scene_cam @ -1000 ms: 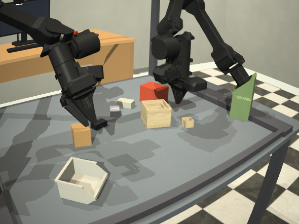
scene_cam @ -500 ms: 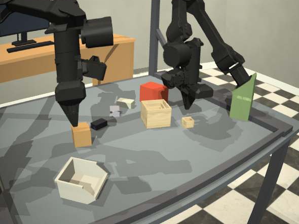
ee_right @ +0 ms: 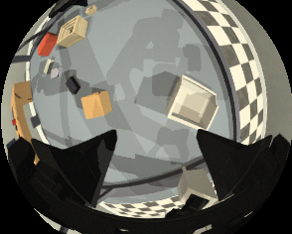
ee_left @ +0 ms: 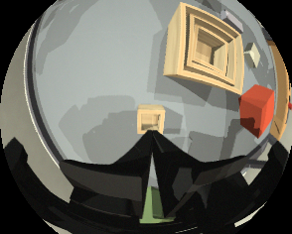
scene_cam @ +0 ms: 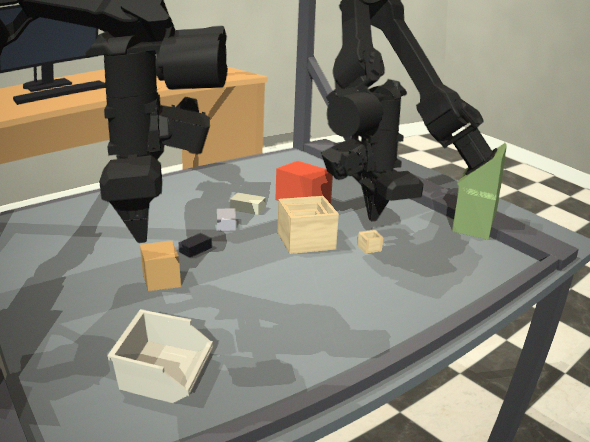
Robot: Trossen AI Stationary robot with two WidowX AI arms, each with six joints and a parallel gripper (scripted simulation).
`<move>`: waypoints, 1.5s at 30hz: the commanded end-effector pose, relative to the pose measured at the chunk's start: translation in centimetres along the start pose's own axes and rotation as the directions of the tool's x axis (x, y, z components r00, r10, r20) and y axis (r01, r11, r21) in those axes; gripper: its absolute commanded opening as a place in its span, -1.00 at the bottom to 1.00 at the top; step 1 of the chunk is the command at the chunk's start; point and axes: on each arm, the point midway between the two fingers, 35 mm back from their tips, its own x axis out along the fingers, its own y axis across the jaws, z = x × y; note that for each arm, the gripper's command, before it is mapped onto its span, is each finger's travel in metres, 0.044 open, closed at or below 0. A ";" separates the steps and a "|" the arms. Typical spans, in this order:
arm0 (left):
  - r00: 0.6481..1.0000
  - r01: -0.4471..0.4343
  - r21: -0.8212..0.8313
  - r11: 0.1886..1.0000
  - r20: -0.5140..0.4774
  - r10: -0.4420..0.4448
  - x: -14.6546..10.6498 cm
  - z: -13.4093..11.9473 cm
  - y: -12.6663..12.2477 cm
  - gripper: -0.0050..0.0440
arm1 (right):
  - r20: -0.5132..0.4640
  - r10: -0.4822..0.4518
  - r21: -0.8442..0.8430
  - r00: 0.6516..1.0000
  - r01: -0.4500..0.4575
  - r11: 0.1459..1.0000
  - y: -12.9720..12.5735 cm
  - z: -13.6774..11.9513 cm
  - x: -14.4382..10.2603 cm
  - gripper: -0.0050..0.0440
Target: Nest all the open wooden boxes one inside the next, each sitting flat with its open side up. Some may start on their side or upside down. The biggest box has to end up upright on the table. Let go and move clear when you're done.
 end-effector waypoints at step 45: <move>1.000 -0.008 0.019 1.000 0.018 0.008 3.6 0.7 0.0 -0.35 | 0.012 0.005 -0.010 1.000 -0.005 1.000 0.2 0.3 -0.3 0.84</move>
